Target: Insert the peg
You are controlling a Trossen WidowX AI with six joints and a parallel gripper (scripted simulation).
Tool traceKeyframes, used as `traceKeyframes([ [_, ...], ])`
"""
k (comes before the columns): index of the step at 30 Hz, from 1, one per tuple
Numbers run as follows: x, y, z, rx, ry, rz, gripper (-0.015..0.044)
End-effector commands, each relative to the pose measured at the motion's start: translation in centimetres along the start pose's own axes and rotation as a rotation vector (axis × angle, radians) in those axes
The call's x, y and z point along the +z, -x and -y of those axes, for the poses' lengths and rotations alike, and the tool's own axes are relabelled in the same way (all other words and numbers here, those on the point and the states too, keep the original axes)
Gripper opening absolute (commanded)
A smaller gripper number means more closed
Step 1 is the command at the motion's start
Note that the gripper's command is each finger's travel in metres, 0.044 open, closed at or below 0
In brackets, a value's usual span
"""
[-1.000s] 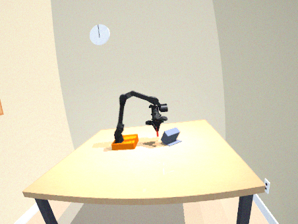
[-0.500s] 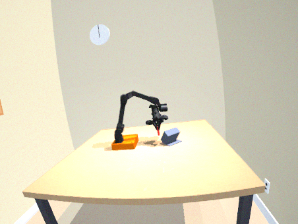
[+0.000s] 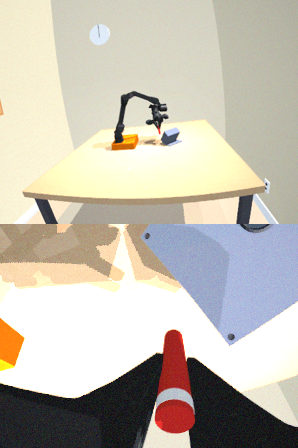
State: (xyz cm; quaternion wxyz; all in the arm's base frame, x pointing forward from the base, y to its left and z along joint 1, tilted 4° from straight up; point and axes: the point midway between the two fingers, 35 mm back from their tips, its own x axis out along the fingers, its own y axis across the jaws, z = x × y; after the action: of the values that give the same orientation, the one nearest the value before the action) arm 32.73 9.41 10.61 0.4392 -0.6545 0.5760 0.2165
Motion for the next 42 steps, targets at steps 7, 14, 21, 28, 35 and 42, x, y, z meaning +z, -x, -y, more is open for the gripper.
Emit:
traceKeyframes([
  [7, 1.2, 0.7, -0.1, -0.041, 0.08, -0.022, 0.0],
  [14, 2.0, 1.3, -0.3, -0.073, 0.131, -0.034, 0.0],
  [21, 2.8, 1.9, -0.4, -0.106, 0.182, -0.047, 0.0],
  [28, 3.6, 2.6, -0.6, -0.139, 0.233, -0.059, 0.0],
  [35, 4.4, 3.2, -0.8, -0.173, 0.282, -0.072, 0.0],
  [42, 5.2, 3.9, -1.0, -0.207, 0.332, -0.085, 0.0],
])
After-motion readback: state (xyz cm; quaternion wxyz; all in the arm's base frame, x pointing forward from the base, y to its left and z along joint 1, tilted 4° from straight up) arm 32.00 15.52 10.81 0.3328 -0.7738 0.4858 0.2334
